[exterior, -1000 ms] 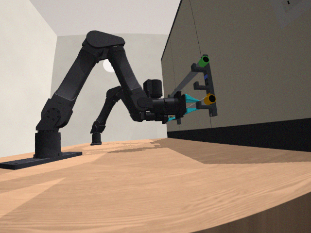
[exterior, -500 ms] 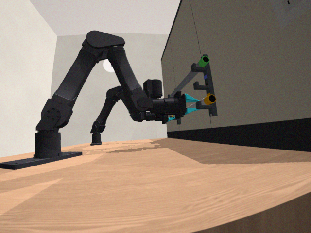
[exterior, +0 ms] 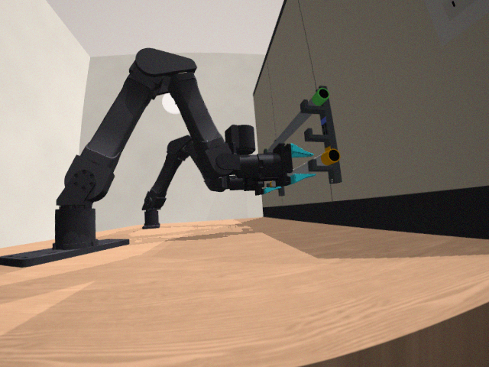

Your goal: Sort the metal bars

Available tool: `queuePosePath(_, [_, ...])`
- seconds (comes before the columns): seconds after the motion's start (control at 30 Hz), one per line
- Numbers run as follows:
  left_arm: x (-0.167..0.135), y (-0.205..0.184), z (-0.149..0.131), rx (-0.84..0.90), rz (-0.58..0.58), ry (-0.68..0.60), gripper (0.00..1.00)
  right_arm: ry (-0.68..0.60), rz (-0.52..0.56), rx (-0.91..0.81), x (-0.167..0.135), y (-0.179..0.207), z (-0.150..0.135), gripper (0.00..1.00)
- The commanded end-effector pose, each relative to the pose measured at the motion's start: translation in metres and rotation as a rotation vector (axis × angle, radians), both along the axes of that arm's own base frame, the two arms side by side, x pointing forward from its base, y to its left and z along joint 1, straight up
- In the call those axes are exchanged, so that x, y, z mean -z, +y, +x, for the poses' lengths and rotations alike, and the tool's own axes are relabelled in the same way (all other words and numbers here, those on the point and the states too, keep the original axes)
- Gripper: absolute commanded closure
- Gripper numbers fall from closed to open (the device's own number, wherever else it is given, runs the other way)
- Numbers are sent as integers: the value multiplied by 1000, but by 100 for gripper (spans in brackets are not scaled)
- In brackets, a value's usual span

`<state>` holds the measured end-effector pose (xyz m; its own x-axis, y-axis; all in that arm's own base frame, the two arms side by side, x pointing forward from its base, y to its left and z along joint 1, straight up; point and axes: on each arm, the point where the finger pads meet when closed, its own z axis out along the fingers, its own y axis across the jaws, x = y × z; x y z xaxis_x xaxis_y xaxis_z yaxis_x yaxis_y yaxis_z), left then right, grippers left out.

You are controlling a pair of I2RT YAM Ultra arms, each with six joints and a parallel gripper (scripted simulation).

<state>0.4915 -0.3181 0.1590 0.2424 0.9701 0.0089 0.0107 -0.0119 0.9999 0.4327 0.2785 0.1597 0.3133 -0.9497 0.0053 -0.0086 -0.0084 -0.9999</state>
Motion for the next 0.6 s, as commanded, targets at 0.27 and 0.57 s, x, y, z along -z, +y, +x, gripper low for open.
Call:
queuePosePath(0.27, [-2, 4, 0, -2, -12, -10, 31, -9, 8, 3, -1, -3, 1, 30])
queuePosePath(0.57, [-2, 5, -5, -2, -12, -10, 26, -9, 8, 3, -1, -5, -4, 25])
